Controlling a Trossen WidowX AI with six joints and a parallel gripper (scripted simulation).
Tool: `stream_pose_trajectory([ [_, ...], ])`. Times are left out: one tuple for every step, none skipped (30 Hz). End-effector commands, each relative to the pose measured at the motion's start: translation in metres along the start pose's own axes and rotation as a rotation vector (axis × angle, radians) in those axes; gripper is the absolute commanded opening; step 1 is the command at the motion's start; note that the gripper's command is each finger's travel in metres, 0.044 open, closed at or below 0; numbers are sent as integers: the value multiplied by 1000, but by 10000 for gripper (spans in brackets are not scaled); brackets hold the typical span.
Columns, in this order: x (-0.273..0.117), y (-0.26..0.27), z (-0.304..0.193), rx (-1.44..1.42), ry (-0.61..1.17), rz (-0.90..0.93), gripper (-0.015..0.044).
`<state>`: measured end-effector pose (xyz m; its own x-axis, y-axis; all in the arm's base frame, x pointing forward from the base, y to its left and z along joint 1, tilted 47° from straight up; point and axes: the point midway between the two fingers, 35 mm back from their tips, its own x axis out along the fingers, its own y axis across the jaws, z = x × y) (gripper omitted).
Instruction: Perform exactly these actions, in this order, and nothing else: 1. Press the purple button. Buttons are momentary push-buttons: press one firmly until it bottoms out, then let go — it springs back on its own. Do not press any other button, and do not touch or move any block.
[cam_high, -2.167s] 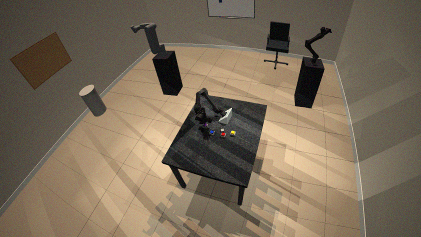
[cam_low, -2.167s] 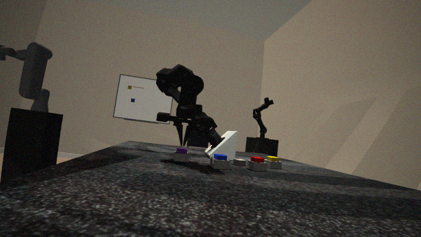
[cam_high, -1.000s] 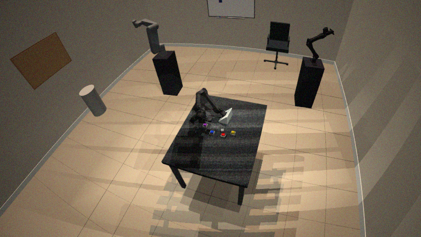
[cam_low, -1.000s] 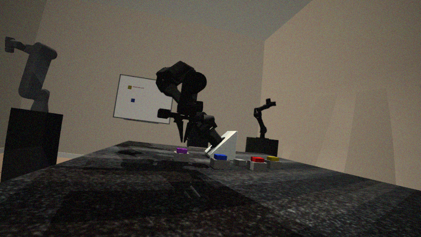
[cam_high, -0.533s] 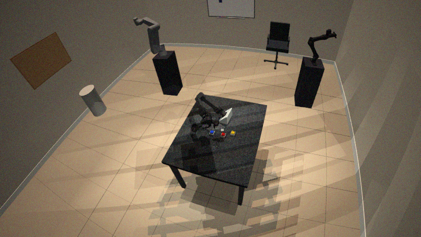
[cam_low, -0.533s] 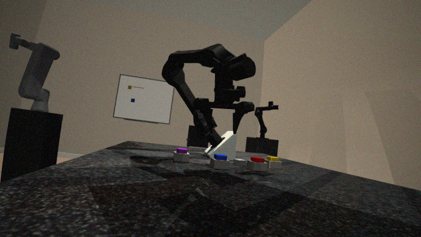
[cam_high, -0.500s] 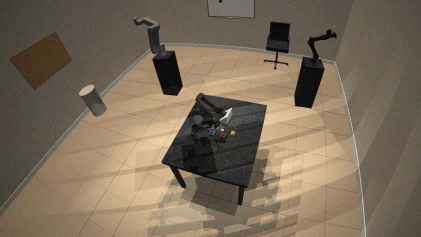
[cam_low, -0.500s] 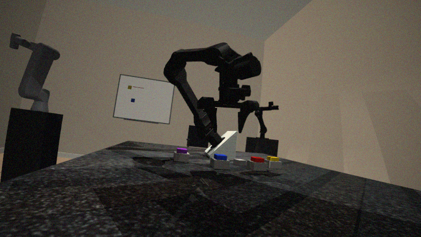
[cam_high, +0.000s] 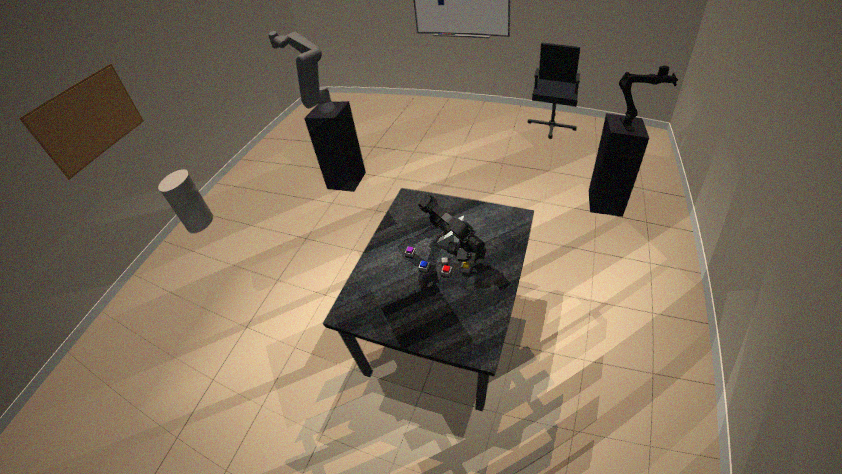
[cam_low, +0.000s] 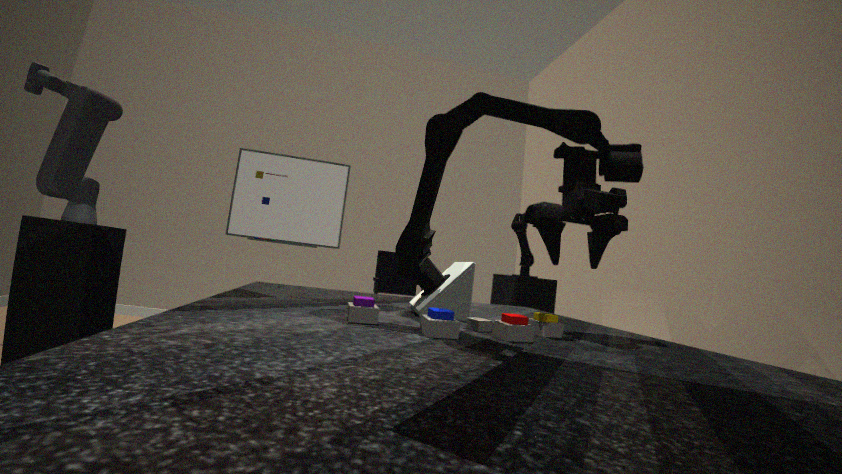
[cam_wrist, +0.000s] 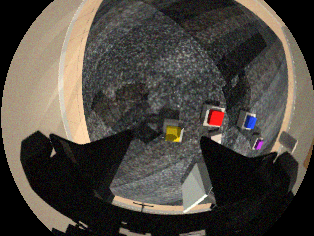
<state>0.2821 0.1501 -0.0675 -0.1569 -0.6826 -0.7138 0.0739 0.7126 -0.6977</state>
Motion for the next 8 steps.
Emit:
stream_pose_trajectory([
  [4,25,-11,16,5,-17,400],
  [4,26,-11,16,5,-18,400],
  [4,26,-11,16,5,-18,400],
  [4,26,-11,16,5,-18,400],
  [4,26,-11,16,5,-18,400],
  [4,26,-11,16,5,-18,400],
  [4,26,-11,16,5,-18,400],
  [4,26,-11,16,5,-18,400],
])
